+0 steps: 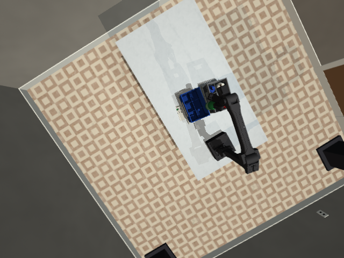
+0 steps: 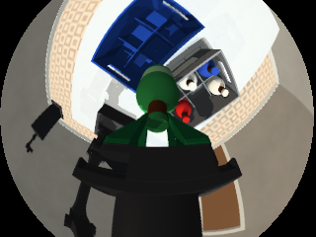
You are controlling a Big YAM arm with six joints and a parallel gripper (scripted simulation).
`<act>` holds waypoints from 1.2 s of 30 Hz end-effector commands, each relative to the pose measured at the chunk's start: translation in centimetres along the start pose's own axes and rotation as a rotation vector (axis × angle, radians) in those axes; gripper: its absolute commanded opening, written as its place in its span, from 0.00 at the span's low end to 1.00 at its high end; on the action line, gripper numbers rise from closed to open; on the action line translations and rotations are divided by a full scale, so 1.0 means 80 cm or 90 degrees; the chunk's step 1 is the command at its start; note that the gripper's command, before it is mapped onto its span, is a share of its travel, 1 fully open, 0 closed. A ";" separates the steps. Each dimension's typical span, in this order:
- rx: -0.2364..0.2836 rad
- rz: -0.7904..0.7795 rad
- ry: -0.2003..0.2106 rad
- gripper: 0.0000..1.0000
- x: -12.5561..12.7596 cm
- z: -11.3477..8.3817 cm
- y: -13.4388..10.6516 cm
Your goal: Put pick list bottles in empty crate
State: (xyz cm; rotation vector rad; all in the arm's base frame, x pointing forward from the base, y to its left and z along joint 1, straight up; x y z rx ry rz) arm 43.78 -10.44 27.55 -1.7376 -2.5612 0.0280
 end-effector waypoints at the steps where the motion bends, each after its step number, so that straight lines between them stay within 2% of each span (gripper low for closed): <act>1: -0.059 0.008 -0.041 0.00 0.012 -0.057 0.001; 2: -0.068 0.008 -0.047 0.00 0.012 -0.068 0.004; 5: -0.051 0.008 -0.035 0.00 0.023 -0.050 0.000; 8: -0.072 0.008 -0.048 0.00 0.026 -0.069 0.009; 11: -0.051 0.008 -0.034 0.00 0.038 -0.049 0.004; 14: -0.073 0.008 -0.047 0.00 0.041 -0.068 0.013; 16: -0.063 0.008 -0.041 0.00 0.048 -0.058 0.011; 19: -0.059 0.008 -0.038 0.00 0.051 -0.057 0.010; 23: -0.066 0.008 -0.041 0.00 0.059 -0.061 0.015; 26: -0.060 0.008 -0.038 0.00 0.068 -0.055 0.015; 30: -0.070 0.008 -0.042 0.00 0.076 -0.063 0.021; 32: -0.059 0.008 -0.036 0.00 0.083 -0.052 0.018; 35: -0.062 0.008 -0.037 0.00 0.085 -0.054 0.019; 36: -0.075 0.008 -0.043 0.00 0.086 -0.067 0.025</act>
Point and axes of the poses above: the point where the finger pads meet when closed, its own z axis out along the fingers, its own x axis across the jaws, y = z × x, the point moved 3 cm from there along -z, back along the fingers, and after that the axes turned 10 degrees about z, right-handed, at the moved point
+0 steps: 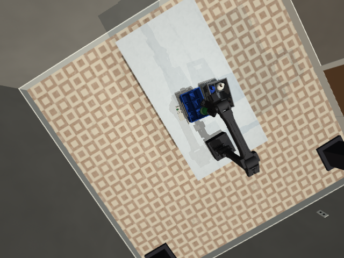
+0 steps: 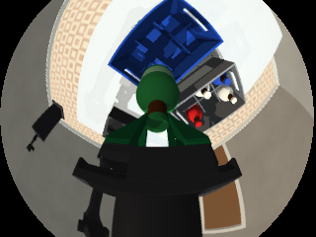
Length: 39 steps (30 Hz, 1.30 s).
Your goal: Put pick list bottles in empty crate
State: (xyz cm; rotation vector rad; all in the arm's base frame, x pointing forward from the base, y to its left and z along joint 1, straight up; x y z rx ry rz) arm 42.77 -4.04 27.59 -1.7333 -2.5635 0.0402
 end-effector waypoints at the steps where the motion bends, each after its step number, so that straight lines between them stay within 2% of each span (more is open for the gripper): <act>1: -0.080 0.010 -0.040 0.00 0.009 -0.068 0.007; 3: -0.080 0.010 -0.040 0.00 0.015 -0.068 0.009; 6: -0.065 0.010 -0.032 0.00 0.025 -0.051 0.006; 10: -0.086 0.014 -0.042 0.00 0.018 -0.065 0.012; 14: -0.063 0.024 -0.031 0.00 0.011 -0.047 -0.001; 16: -0.063 0.024 -0.031 0.00 0.011 -0.047 -0.001; 17: -0.080 0.022 -0.039 0.00 0.008 -0.063 0.005; 39: -0.085 0.010 -0.042 0.00 -0.001 -0.058 0.013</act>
Point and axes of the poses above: the point where the finger pads meet when closed, its own z axis out along the fingers, its own x axis across the jaws, y = z × x, the point moved 3 cm from there along -z, back along the fingers, and after that the axes turned 10 degrees about z, right-handed, at the moved point
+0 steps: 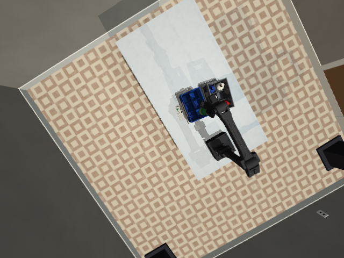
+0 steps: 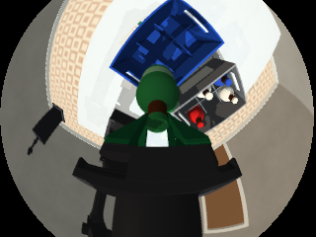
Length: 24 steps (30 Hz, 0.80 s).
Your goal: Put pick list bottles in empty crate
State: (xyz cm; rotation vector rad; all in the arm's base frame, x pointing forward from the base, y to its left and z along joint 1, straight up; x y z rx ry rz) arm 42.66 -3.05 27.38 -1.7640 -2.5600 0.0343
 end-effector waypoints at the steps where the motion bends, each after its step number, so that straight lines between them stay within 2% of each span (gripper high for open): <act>1: -0.078 -0.001 -0.035 0.00 -0.014 -0.060 0.011; 17: -0.077 -0.001 -0.035 0.00 -0.014 -0.055 0.008; 20: -0.058 -0.001 -0.026 0.00 -0.009 -0.037 0.000; 24: -0.076 -0.002 -0.035 0.00 -0.012 -0.054 0.006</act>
Point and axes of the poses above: the point where the finger pads meet when closed, its own z axis out along the fingers, its own x axis across the jaws, y = z × x, the point moved 3 cm from there along -z, back along the fingers, and after that the axes turned 10 degrees about z, right-handed, at the moved point
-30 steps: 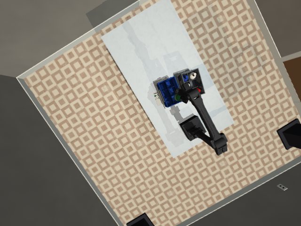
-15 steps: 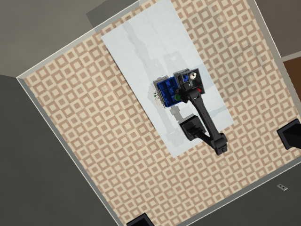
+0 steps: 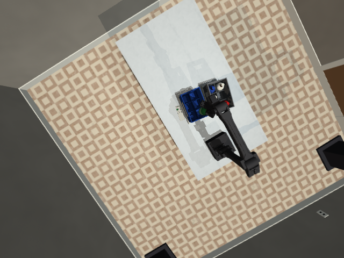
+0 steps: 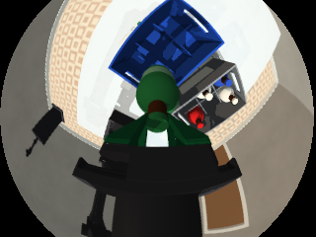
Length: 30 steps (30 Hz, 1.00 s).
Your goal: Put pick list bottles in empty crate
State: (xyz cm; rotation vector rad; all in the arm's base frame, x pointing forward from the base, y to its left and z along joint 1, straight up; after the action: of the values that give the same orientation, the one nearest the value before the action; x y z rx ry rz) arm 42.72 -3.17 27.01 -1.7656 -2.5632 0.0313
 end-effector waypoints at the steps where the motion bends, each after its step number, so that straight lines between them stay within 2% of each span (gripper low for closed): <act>1: -0.071 -0.001 -0.033 0.00 -0.010 -0.055 0.005; 7: -0.059 -0.002 -0.026 0.00 -0.006 -0.046 -0.001; 11: -0.068 -0.002 -0.031 0.00 -0.008 -0.053 0.002; 15: -0.060 -0.002 -0.027 0.00 -0.006 -0.045 -0.002; 18: -0.068 -0.002 -0.031 0.00 -0.007 -0.053 0.001; 30: -0.065 -0.003 -0.029 0.00 -0.006 -0.051 -0.001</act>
State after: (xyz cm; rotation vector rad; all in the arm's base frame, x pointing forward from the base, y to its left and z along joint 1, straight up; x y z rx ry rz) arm 42.53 -3.18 26.65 -1.7625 -2.5581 0.0364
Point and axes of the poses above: the point where the finger pads meet when closed, its own z axis out along the fingers, its own x axis across the jaws, y = z × x, the point moved 3 cm from there along -z, back along the fingers, and after that the axes turned 10 degrees about z, right-handed, at the moved point
